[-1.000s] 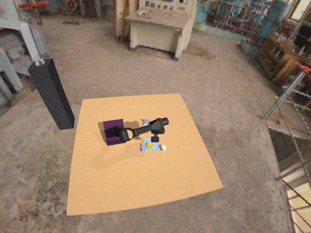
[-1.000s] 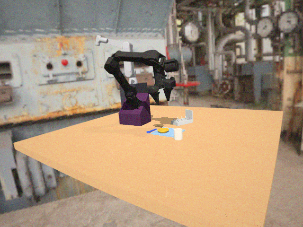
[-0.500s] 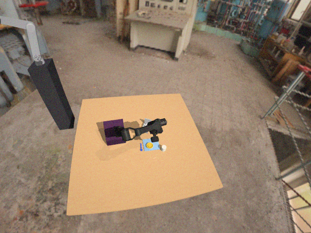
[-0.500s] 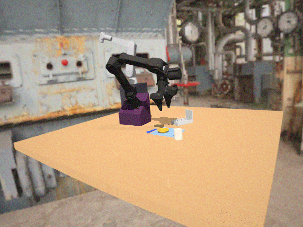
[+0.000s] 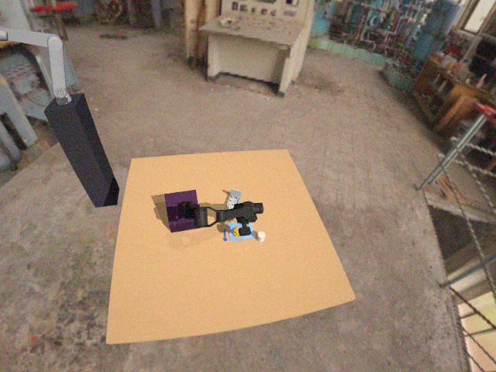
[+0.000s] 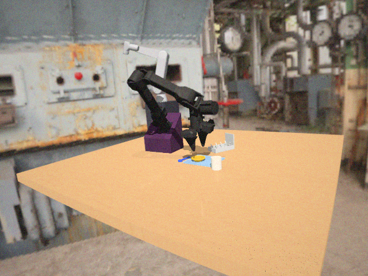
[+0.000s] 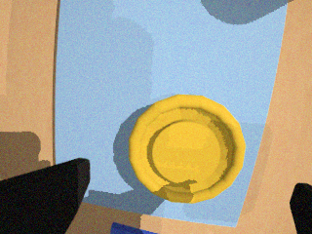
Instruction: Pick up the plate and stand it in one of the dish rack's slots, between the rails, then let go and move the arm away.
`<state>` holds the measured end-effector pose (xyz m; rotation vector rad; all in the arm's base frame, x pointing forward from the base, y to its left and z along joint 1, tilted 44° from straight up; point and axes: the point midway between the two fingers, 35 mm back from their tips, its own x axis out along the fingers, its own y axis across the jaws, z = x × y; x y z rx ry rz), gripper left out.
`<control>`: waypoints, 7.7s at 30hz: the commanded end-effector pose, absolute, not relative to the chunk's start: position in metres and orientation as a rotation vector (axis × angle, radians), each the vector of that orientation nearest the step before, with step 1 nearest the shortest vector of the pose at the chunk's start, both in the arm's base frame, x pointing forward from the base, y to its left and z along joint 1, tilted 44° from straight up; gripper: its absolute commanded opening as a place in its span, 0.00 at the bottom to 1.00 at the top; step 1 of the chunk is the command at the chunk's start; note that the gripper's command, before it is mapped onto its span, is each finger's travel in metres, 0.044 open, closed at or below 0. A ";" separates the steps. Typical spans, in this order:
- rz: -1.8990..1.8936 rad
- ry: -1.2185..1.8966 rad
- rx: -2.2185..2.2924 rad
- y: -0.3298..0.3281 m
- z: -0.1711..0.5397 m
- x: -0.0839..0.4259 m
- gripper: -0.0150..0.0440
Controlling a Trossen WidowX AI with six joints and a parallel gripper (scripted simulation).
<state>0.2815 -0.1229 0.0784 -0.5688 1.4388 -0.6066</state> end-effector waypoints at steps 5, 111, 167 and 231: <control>-0.605 1.450 -0.576 -0.132 0.067 0.280 0.93; -0.921 1.244 -0.178 0.068 0.058 0.239 0.25; 0.242 1.711 -0.132 0.017 -0.037 0.233 0.25; 0.943 0.523 -0.788 -0.039 -0.036 0.244 0.25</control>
